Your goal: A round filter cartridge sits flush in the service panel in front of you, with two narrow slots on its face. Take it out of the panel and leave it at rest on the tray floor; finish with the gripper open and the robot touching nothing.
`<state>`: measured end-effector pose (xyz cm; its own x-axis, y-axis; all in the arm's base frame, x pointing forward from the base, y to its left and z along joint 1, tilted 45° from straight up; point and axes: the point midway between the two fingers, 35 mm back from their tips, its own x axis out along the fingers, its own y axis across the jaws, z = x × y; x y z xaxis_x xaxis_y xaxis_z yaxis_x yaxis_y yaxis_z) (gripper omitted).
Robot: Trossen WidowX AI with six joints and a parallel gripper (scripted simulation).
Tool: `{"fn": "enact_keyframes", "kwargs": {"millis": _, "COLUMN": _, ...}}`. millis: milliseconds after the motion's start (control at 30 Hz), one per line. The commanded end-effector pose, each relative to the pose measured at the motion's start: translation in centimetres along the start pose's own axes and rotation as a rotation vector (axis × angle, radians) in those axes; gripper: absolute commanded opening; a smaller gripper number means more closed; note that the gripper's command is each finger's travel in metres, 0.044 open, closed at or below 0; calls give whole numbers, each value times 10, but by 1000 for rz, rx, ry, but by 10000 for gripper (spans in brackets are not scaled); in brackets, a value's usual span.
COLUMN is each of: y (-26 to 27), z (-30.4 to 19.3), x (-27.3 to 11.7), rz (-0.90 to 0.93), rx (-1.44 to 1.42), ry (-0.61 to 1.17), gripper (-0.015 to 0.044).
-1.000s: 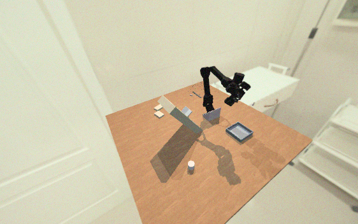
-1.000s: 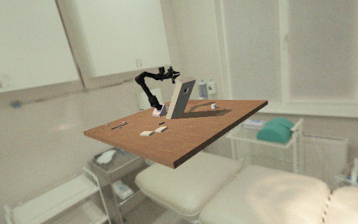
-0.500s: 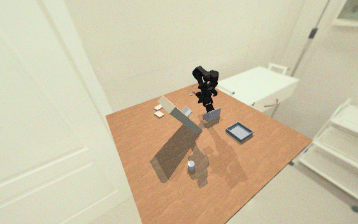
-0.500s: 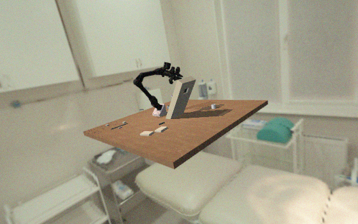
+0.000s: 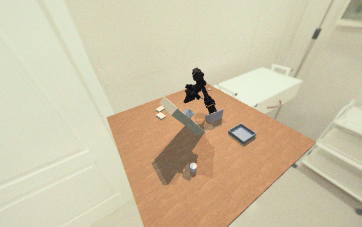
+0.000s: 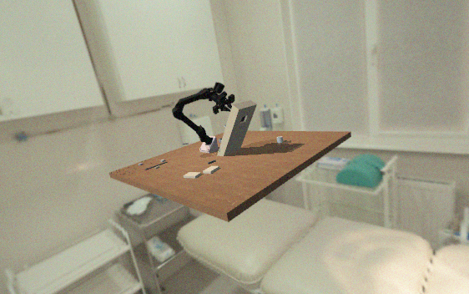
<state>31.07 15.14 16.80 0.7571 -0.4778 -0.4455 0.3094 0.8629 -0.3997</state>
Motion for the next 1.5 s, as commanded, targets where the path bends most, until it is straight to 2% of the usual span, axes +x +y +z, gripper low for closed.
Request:
{"fn": "enact_keyframes", "kwargs": {"millis": 0, "y": -2, "z": 3, "x": 0, "rz": -6, "rx": -6, "ry": -3, "gripper": 99}}
{"fn": "enact_keyframes", "kwargs": {"millis": 1467, "y": -3, "z": 2, "x": 55, "rz": -7, "rx": -4, "ry": -6, "gripper": 99}}
